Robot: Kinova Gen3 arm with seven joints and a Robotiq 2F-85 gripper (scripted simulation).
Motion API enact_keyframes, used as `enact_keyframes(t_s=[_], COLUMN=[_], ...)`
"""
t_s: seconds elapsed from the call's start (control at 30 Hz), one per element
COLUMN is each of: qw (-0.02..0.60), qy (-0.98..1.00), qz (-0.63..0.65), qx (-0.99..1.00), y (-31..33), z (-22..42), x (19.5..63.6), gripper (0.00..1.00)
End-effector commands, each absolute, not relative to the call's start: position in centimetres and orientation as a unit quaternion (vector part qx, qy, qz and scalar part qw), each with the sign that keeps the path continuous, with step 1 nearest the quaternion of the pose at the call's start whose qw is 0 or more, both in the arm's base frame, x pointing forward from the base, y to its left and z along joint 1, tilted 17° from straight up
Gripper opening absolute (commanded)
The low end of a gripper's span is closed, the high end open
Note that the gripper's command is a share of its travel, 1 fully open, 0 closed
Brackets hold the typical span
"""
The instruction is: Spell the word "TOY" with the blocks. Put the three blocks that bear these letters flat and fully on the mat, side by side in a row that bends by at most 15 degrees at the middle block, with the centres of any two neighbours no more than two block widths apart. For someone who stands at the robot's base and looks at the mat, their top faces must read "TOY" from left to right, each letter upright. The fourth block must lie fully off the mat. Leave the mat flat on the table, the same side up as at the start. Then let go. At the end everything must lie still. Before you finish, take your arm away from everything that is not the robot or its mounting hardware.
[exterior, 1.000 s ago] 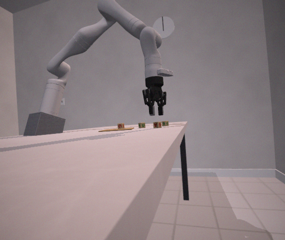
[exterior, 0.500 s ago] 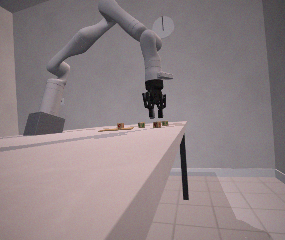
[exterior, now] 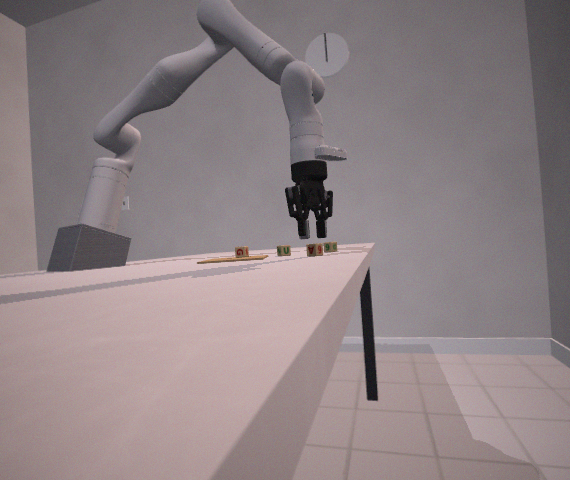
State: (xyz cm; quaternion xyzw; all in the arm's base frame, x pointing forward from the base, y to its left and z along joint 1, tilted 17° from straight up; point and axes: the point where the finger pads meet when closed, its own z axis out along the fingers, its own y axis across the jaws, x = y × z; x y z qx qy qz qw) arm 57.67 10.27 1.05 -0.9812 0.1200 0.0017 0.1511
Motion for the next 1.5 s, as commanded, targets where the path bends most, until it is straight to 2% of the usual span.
enact_keyframes(t_s=[0.0, 0.93, 1.47], qw=[0.151, 0.151, 0.151], qy=[0.120, 0.120, 0.120], qz=[0.001, 0.001, 0.001], qx=[-0.981, -0.981, -0.981], y=[10.2, 10.3, 10.9], z=[1.2, 1.1, -1.1], x=[57.7, 57.8, 57.9], gripper=[0.62, 0.62, 0.62])
